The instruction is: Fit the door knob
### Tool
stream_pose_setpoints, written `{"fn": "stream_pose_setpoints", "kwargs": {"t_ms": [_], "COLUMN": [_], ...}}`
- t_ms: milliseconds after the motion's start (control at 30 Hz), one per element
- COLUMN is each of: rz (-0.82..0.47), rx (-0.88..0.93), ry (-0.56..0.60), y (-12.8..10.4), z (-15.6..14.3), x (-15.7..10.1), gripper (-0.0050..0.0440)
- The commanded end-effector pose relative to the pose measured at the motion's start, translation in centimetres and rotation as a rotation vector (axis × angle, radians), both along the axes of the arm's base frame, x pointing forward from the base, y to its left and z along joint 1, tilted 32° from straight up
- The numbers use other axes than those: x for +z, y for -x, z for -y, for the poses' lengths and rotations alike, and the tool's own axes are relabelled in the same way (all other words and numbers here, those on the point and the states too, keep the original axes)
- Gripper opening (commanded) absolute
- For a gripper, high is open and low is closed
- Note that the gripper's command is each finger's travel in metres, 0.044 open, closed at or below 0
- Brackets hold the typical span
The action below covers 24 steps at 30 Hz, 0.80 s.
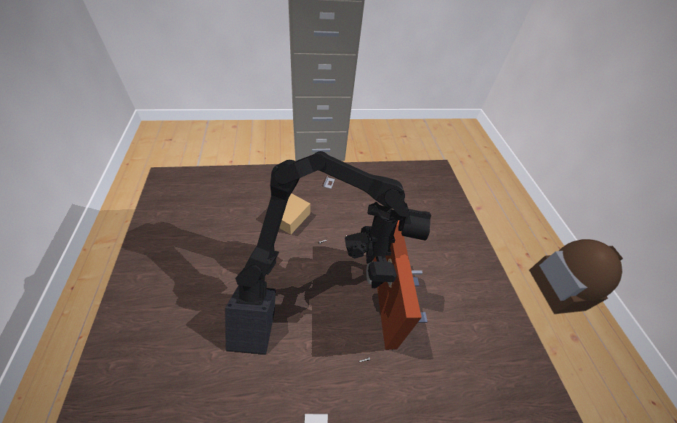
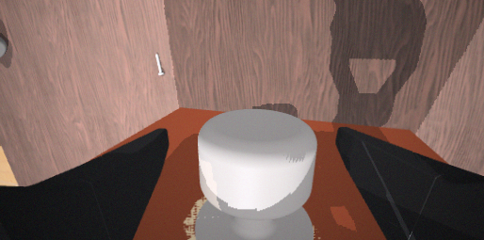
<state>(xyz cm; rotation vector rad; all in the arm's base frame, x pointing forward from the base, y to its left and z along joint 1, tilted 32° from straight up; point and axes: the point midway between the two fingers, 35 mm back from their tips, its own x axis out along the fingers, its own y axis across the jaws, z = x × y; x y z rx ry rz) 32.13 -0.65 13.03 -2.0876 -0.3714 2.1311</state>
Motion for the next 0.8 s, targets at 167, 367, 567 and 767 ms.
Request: {"fn": "stream_pose_setpoints", "kwargs": {"t_ms": [167, 367, 567, 767], "rz": [0.006, 0.006, 0.006, 0.006], "rx": [0.005, 0.005, 0.005, 0.005], "ry": [0.001, 0.001, 0.001, 0.001], "y": [3.4, 5.7, 7.3, 8.5], "z": [0.2, 0.3, 0.4, 0.5], "x": [-0.1, -0.2, -0.3, -0.4], "gripper": [0.0440, 0.0440, 0.0440, 0.0440]}}
